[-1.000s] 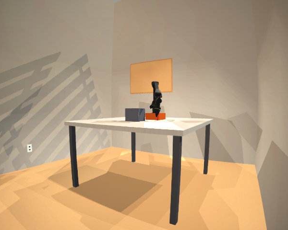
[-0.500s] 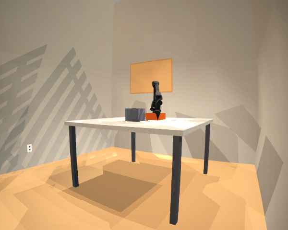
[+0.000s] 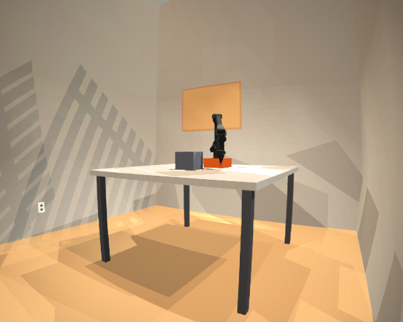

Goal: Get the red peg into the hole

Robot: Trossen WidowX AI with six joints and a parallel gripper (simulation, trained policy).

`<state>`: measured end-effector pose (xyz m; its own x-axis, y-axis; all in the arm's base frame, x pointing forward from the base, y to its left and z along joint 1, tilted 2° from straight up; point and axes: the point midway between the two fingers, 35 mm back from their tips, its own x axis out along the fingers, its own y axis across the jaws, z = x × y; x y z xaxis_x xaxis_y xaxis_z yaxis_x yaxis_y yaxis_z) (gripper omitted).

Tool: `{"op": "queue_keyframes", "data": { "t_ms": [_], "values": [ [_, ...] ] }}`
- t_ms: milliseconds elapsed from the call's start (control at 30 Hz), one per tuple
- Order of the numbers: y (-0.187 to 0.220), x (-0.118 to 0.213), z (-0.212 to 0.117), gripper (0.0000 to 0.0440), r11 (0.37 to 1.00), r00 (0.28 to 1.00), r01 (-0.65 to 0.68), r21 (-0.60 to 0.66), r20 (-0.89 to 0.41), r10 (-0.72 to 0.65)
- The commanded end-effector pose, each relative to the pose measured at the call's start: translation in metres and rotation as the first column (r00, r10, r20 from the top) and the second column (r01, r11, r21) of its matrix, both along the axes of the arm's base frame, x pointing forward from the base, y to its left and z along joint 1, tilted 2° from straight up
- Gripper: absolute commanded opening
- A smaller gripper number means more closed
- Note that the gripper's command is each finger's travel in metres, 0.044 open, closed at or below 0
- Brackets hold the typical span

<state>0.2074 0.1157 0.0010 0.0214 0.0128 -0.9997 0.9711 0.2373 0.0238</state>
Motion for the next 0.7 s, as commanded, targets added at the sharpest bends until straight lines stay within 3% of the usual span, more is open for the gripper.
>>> {"op": "queue_keyframes", "data": {
  "t_ms": [0, 667],
  "values": [
    [0.003, 0.007, 0.012, 0.0000, 1.000, 0.999, 0.012, 0.025, 0.030, -0.012],
    [-0.013, 0.055, 0.096, 0.0000, 0.998, 0.975, -0.017, 0.061, 0.221, 0.003]
  ]
}}
